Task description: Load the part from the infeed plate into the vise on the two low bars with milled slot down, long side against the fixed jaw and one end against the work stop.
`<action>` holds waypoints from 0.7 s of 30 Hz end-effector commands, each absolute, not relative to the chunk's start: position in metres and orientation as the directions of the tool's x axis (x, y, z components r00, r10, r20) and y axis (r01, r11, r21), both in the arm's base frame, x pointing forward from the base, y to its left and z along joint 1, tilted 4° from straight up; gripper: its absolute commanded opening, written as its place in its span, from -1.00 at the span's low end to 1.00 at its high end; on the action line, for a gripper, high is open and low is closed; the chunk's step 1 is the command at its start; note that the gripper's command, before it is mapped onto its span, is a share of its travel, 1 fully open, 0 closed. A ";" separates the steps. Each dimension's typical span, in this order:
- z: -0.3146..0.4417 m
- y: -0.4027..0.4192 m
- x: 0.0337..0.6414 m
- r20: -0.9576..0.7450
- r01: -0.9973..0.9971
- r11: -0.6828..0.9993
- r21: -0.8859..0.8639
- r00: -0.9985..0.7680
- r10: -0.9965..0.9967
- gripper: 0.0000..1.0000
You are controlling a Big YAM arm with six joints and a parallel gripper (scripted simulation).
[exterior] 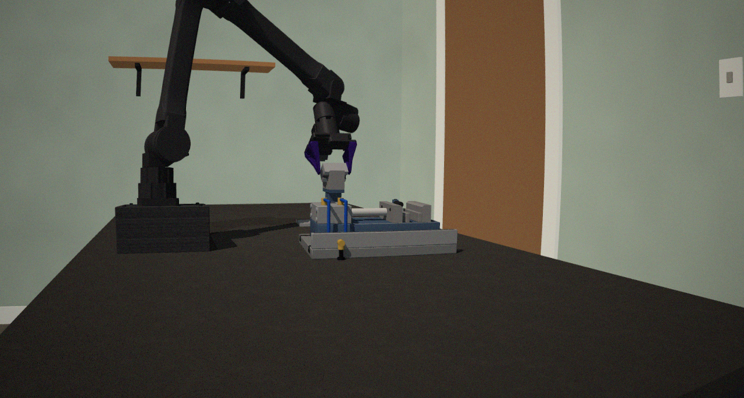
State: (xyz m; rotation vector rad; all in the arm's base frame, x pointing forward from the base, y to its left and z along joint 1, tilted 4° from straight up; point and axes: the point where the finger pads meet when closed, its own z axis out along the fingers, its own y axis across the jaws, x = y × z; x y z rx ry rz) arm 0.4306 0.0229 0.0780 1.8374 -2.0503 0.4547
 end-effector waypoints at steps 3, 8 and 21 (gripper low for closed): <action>0.085 0.031 0.447 0.484 -0.993 0.115 -0.031 -0.116 -0.867 0.62; 0.084 0.031 0.446 0.518 -0.993 0.115 -0.030 -0.114 -0.848 0.62; 0.084 0.032 0.446 0.576 -0.993 0.114 -0.030 -0.111 -0.810 0.62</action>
